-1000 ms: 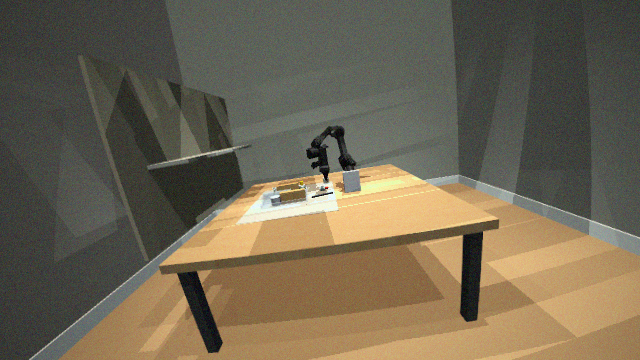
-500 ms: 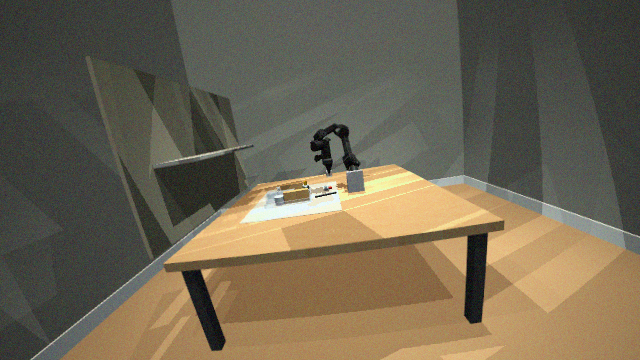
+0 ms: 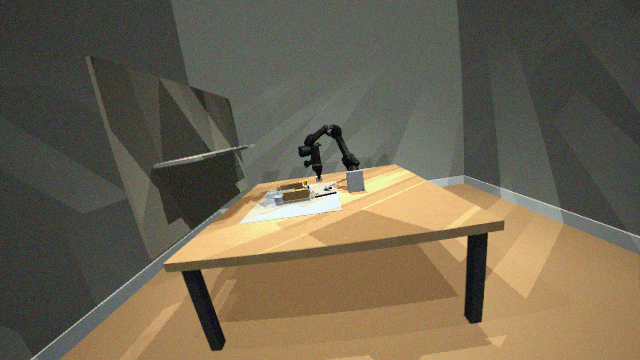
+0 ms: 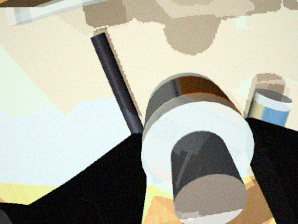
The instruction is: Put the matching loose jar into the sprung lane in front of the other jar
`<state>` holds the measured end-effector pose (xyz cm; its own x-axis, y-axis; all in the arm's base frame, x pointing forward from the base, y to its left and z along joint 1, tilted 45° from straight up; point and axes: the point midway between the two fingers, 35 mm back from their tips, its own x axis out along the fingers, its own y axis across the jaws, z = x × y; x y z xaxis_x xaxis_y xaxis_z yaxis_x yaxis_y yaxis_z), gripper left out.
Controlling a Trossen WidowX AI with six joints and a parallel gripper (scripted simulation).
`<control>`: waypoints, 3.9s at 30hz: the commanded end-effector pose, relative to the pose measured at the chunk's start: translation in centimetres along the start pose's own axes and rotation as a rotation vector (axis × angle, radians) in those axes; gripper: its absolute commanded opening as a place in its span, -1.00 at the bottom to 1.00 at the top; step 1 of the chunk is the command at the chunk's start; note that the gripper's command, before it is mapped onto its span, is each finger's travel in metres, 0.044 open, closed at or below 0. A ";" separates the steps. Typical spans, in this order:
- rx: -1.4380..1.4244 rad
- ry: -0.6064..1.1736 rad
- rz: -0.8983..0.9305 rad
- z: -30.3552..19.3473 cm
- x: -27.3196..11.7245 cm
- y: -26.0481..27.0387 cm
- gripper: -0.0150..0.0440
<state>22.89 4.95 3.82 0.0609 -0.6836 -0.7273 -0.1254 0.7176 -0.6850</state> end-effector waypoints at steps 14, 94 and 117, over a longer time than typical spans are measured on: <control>-0.010 -0.009 -0.019 4.7 3.6 0.3 -0.49; -0.008 -0.011 -0.020 8.1 5.1 0.1 -0.49; -0.008 -0.011 -0.020 9.1 4.9 0.0 -0.49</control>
<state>31.25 2.64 -0.51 0.0490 -0.6957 -0.7166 -0.1465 0.7047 -0.6942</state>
